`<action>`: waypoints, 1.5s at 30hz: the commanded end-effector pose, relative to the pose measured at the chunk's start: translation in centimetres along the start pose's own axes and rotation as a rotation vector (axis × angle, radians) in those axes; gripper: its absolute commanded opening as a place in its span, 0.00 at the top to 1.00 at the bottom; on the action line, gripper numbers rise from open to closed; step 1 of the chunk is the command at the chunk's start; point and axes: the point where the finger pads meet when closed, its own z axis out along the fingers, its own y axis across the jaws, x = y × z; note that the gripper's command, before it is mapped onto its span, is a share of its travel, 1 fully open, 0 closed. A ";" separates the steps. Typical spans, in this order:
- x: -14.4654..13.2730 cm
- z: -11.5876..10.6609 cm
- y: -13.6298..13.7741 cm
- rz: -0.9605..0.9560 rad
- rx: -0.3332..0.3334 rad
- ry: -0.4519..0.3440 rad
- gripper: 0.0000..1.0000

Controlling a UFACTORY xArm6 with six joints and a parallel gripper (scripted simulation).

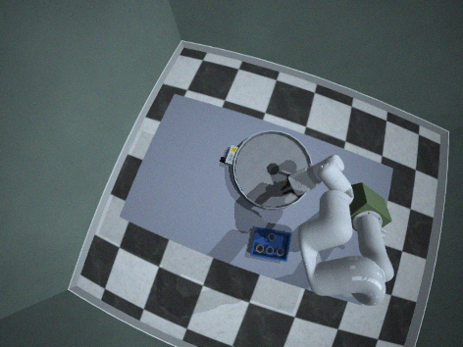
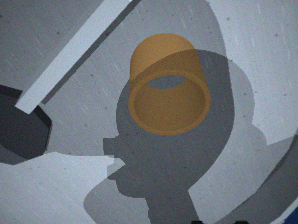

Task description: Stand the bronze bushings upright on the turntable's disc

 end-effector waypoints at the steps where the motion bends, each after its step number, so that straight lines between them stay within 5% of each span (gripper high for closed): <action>1: -0.2 0.0 0.0 0.017 -0.003 0.001 0.84; 45: -2.2 1.9 1.1 0.490 -0.091 0.064 0.84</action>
